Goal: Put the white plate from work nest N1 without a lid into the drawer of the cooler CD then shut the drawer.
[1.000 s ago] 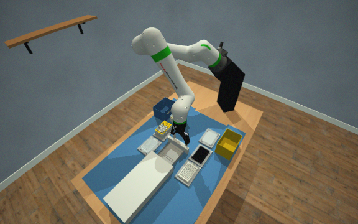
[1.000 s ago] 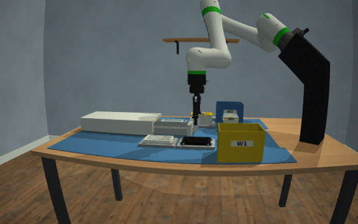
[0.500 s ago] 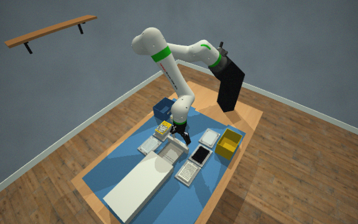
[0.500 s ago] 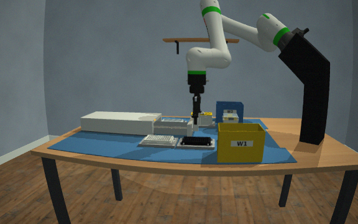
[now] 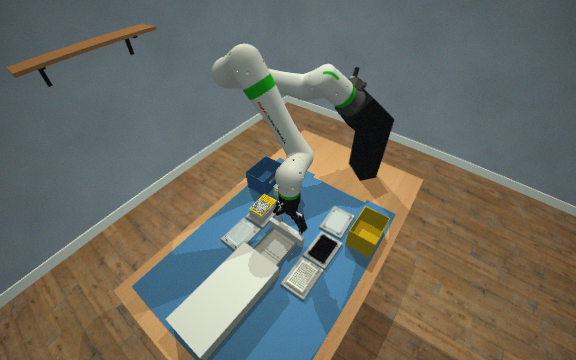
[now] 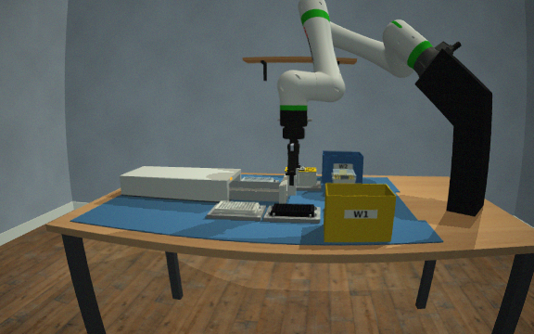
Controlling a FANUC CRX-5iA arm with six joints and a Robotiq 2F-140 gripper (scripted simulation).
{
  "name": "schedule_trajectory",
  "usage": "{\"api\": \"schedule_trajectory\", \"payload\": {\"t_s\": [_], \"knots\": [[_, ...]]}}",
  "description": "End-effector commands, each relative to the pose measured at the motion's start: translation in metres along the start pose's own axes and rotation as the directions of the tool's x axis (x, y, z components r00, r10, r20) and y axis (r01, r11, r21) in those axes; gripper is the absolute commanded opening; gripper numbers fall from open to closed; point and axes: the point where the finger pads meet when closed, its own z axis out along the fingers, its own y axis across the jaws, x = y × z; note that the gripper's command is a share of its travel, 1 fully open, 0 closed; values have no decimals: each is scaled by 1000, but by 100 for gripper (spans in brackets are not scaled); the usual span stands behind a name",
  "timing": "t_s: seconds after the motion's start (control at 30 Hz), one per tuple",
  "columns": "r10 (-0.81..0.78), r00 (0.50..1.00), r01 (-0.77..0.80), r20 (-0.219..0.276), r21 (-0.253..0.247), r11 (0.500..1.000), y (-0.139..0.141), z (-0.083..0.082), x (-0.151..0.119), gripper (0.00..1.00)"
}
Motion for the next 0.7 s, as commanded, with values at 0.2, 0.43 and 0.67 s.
{"api": "schedule_trajectory", "payload": {"t_s": [0.2, 0.43, 0.67], "knots": [[0, 1000, 0, 0, 0, 1000, 0, -11, 0, 87], [0, 1000, 0, 0, 0, 1000, 0, -18, 0, 87], [0, 1000, 0, 0, 0, 1000, 0, -27, 0, 87]]}}
